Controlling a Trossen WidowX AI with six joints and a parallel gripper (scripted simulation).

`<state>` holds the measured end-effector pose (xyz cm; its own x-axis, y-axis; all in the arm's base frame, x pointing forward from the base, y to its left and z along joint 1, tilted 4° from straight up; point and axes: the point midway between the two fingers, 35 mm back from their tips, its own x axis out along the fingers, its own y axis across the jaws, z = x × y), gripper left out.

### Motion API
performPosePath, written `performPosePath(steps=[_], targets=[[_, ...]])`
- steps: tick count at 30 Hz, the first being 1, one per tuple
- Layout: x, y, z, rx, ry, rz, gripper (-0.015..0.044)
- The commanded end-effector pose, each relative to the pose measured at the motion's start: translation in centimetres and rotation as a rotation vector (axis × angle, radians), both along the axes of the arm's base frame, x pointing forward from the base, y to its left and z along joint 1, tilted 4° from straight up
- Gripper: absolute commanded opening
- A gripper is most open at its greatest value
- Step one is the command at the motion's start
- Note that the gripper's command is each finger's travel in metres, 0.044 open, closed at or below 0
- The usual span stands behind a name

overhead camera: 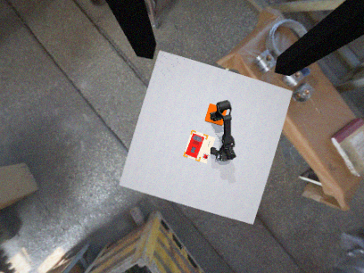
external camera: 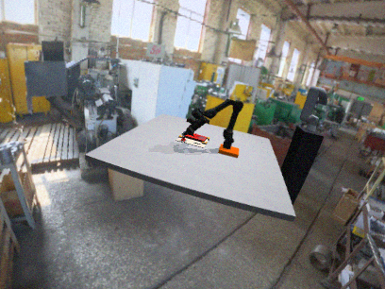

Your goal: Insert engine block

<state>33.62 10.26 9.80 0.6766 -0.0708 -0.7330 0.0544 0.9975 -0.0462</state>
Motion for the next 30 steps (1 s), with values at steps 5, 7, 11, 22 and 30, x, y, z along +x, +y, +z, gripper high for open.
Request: performPosePath(steps=[5,7,11,22,30], targets=[[0.0,-0.2,-1.8,-0.007,-0.001,0.002,0.0000],[0.0,-0.2,-2.3,-0.007,-0.001,0.002,0.0000],[0.0,-0.3,-3.3,-0.007,-0.001,0.002,0.0000],[0.0,-0.4,-6.1,-0.007,-0.001,0.002,0.0000],[0.0,-0.6,-8.1,-0.008,0.000,0.002,0.0000]])
